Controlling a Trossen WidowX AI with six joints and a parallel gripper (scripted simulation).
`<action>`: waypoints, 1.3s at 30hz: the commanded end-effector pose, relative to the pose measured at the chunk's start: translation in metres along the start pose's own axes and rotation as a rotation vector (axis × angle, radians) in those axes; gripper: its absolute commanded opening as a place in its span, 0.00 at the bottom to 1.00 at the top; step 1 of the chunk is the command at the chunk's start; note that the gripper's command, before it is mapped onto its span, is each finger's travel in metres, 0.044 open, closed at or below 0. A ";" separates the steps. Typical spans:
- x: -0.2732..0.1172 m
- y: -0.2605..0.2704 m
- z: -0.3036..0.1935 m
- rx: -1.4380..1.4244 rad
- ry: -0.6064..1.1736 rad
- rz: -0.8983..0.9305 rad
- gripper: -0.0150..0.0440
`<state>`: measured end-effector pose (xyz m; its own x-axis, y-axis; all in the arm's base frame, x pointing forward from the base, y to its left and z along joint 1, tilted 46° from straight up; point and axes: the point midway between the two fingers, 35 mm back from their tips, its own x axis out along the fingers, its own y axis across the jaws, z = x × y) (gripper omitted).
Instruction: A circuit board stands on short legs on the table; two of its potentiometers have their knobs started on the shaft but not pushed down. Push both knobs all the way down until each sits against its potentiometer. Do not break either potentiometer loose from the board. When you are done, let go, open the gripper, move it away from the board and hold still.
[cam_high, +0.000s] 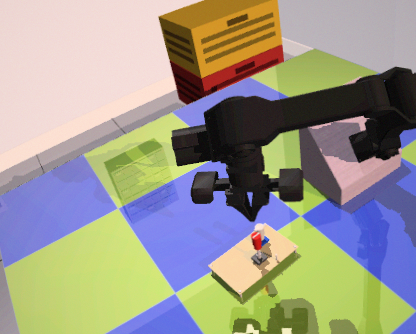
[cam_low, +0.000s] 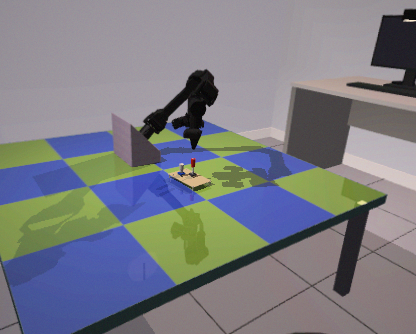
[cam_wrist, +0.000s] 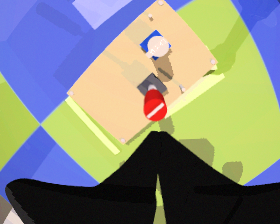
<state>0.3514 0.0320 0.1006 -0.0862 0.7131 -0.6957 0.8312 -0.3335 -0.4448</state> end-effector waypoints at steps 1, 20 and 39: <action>0.015 -0.001 -0.001 0.009 0.002 -0.005 0.25; 0.037 -0.001 -0.001 0.009 0.003 -0.005 0.25; 0.040 -0.001 -0.001 0.009 0.003 -0.005 0.25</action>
<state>0.3470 0.0608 0.0740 -0.0917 0.7143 -0.6939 0.8278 -0.3326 -0.4518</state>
